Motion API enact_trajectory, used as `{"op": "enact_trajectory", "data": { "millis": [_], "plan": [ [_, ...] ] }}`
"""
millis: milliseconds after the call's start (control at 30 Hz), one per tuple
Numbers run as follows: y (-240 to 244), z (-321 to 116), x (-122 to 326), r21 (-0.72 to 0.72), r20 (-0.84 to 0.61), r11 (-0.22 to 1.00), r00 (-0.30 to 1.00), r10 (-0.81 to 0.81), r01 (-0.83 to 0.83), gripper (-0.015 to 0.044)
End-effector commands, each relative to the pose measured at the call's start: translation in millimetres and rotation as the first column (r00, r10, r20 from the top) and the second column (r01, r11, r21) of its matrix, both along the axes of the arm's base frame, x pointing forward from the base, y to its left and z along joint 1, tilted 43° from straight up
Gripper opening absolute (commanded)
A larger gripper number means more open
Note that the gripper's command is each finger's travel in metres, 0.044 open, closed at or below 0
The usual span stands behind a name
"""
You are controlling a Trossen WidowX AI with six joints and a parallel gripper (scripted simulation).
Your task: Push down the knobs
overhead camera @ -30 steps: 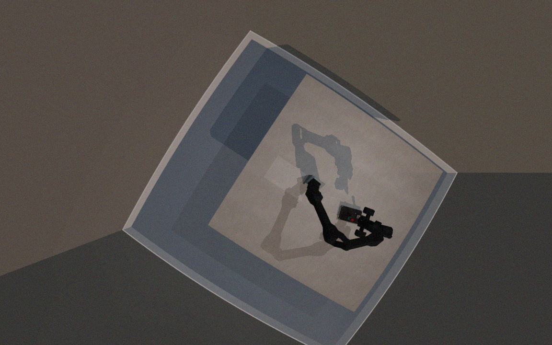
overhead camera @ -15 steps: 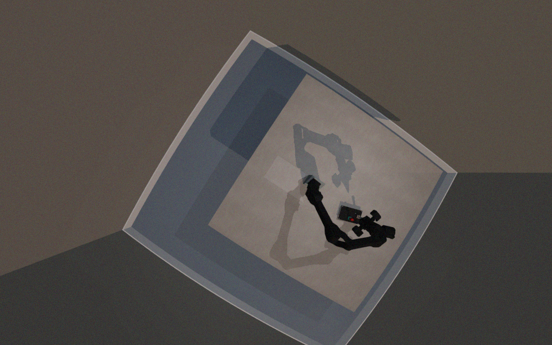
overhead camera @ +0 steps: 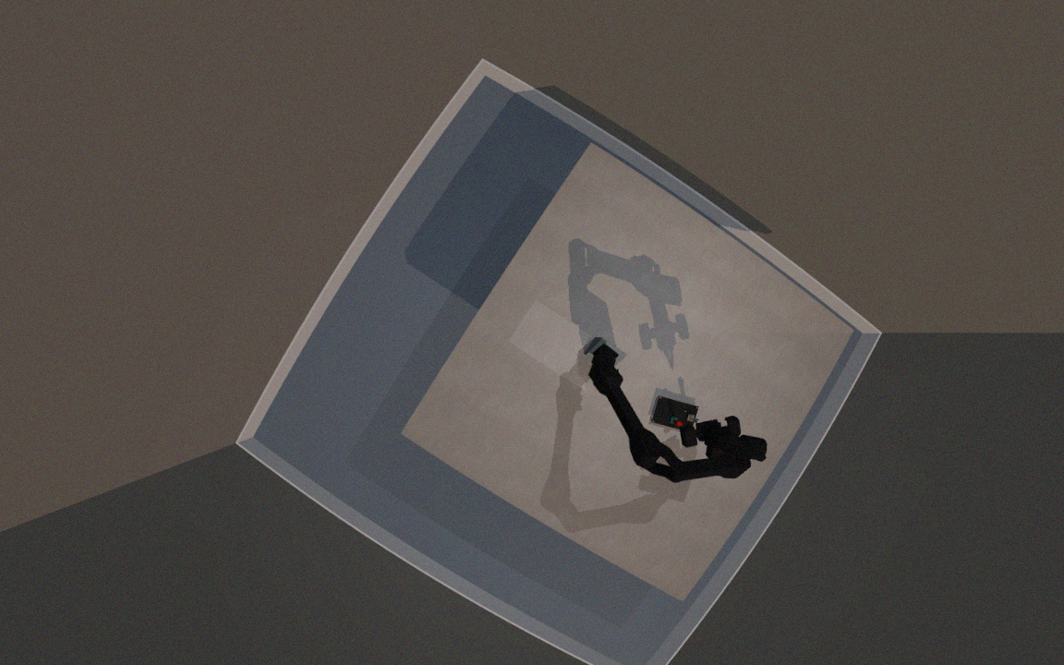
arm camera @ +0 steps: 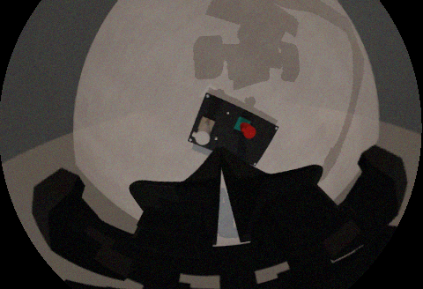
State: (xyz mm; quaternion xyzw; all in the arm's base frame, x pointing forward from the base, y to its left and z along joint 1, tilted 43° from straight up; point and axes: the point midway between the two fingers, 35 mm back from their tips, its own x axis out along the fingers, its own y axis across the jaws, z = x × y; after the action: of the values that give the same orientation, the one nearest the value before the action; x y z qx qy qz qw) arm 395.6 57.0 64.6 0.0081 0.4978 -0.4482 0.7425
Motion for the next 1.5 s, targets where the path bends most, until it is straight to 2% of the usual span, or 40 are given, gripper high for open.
{"op": "enact_trajectory", "data": {
  "millis": [0,300,600,1033,1467],
  "plan": [
    [2.7,-0.2,2.6,0.019,0.078,0.995,0.992,-0.098,0.097,0.0],
    [7.0,1.6,6.0,0.086,0.263,0.944,0.907,-0.329,0.318,0.0],
    [11.4,3.3,9.3,0.191,0.419,0.843,0.735,-0.533,0.503,0.0],
    [17.4,5.7,13.3,0.387,0.562,0.63,0.37,-0.74,0.673,0.0],
    [22.9,8.0,16.6,0.594,0.589,0.394,-0.045,-0.807,0.702,0.0]
  ]
}}
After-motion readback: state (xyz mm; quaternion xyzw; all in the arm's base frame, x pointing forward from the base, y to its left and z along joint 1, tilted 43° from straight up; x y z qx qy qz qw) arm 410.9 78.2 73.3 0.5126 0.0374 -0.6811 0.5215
